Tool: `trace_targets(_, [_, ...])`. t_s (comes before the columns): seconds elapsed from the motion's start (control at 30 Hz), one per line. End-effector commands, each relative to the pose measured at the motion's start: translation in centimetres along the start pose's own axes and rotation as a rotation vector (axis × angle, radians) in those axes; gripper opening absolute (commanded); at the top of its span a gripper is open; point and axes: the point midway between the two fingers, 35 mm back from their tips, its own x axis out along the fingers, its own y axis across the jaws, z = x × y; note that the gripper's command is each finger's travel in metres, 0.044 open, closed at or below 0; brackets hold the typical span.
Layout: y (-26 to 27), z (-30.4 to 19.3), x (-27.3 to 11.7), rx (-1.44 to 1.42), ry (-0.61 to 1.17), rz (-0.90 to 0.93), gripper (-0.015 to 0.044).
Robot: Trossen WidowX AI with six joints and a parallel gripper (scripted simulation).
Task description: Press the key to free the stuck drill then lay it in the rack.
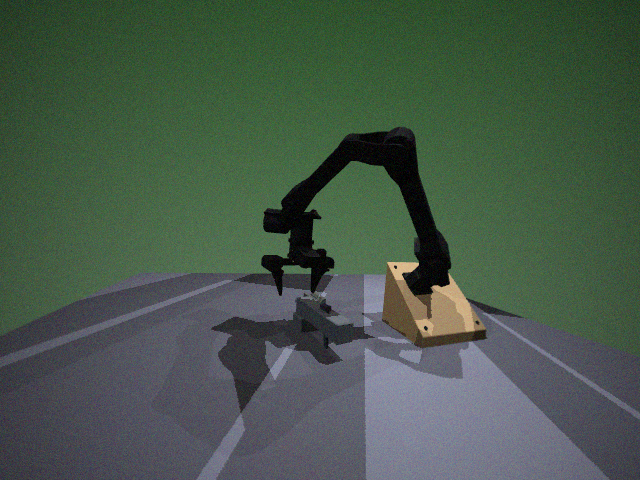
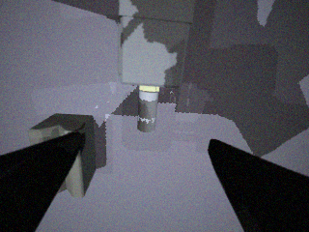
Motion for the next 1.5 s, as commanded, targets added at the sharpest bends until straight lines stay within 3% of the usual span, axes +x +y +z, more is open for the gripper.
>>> trace_targets(0.0, [0.0,0.1,0.5,-0.003,0.002,0.002,0.044])
trace_targets(0.93, [0.1,1.4,4.9,-0.003,-0.001,0.002,0.044])
trace_targets(1.3, [0.1,1.4,5.0,-0.003,-0.002,0.002,0.044])
trace_targets(1.47, [-0.2,1.3,4.8,-0.013,0.006,-0.001,0.0309])
